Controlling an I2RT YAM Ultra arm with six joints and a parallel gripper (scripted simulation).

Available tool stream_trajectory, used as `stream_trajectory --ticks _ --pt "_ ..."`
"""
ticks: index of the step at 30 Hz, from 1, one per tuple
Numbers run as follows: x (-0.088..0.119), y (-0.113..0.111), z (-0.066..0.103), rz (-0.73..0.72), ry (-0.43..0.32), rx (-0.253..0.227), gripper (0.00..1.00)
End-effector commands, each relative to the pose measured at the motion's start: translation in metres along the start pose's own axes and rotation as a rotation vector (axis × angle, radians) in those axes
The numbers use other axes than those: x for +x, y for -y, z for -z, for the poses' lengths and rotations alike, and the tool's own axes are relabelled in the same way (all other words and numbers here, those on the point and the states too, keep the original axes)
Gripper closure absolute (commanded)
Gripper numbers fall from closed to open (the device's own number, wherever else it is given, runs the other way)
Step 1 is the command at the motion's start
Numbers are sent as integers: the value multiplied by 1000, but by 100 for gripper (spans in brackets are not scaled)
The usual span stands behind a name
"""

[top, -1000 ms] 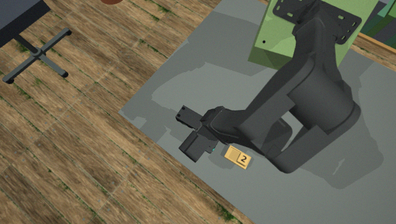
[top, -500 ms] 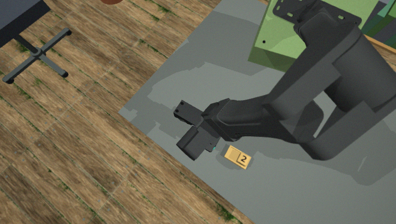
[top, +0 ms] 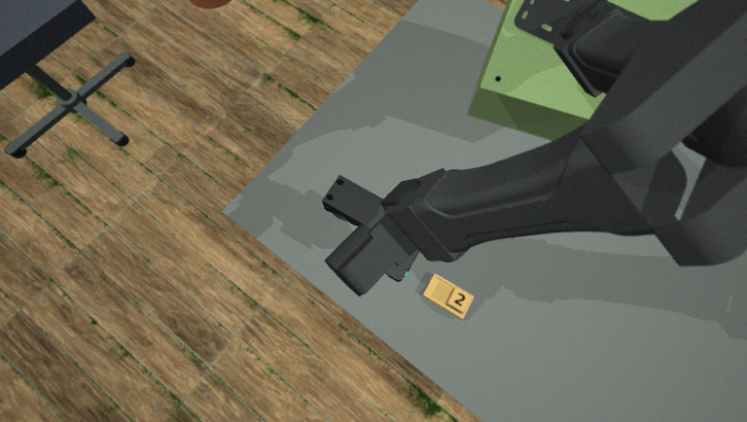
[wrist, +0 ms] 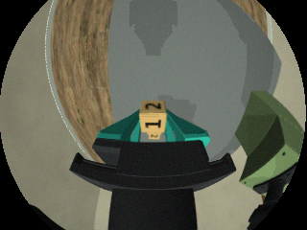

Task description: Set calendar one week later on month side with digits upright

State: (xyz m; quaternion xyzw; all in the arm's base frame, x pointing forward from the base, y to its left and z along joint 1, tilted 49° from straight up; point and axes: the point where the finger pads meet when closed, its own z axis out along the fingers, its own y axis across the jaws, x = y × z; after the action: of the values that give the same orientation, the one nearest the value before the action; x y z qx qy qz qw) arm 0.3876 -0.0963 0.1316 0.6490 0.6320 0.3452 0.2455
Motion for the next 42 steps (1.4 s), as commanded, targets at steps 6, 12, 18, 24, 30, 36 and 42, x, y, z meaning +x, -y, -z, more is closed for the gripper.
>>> stream_trajectory --ticks 6,12,18,24,30,36,42 --pt "14 1 4 -4 5 11 73" --pt "76 1 12 1 3 7 73" --pt "90 2 15 1 2 2 73" --pt "90 2 15 1 2 2 73" --pt "90 2 15 0 2 3 73" --pt "90 2 7 0 2 6 73" --pt "91 2 -8 0 2 6 73"
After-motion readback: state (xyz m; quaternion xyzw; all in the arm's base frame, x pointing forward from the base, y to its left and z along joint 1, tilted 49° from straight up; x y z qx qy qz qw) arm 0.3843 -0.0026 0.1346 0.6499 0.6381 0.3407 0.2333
